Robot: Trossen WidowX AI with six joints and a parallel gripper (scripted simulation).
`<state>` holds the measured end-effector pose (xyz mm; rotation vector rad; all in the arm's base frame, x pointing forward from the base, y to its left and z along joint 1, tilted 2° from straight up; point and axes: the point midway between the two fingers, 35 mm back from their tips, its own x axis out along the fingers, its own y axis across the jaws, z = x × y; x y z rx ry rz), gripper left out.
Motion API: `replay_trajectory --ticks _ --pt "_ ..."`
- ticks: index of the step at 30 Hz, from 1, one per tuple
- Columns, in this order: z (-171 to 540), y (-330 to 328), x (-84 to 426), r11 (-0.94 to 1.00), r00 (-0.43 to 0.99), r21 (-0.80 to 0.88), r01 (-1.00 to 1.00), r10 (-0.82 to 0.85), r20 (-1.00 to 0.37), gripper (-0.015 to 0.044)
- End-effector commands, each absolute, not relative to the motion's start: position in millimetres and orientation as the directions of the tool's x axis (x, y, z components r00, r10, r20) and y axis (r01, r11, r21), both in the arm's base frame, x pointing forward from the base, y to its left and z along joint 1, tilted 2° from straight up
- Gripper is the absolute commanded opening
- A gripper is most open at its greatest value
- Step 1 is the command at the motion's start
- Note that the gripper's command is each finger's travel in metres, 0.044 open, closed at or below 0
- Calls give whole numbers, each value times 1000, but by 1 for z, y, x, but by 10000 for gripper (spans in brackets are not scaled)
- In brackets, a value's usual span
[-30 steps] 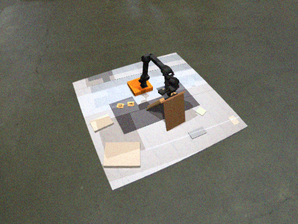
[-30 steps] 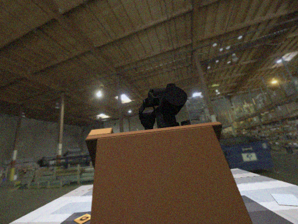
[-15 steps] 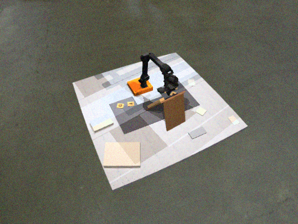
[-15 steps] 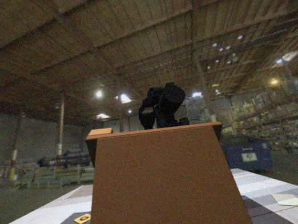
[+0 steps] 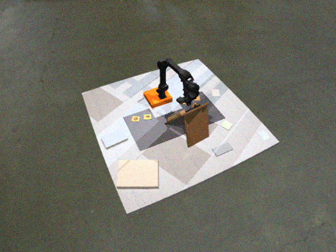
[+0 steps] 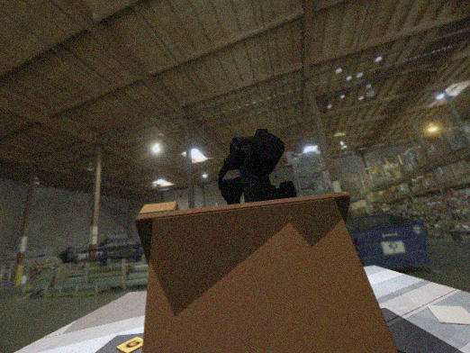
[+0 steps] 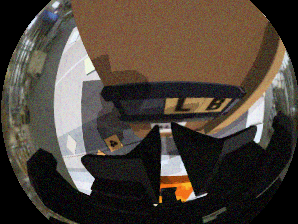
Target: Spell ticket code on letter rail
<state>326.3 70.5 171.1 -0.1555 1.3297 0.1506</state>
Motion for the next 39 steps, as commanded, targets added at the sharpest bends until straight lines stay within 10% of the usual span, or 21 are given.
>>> replay_trajectory --ticks 1,12,22,39 --pt "190 60 319 908 267 -45 -417 75 -961 158" --pt "258 29 277 252 431 -370 -894 265 -862 440" --pt "297 19 244 -231 549 -634 -738 341 -763 440" --pt "297 19 244 -237 551 -637 -734 342 -762 440"
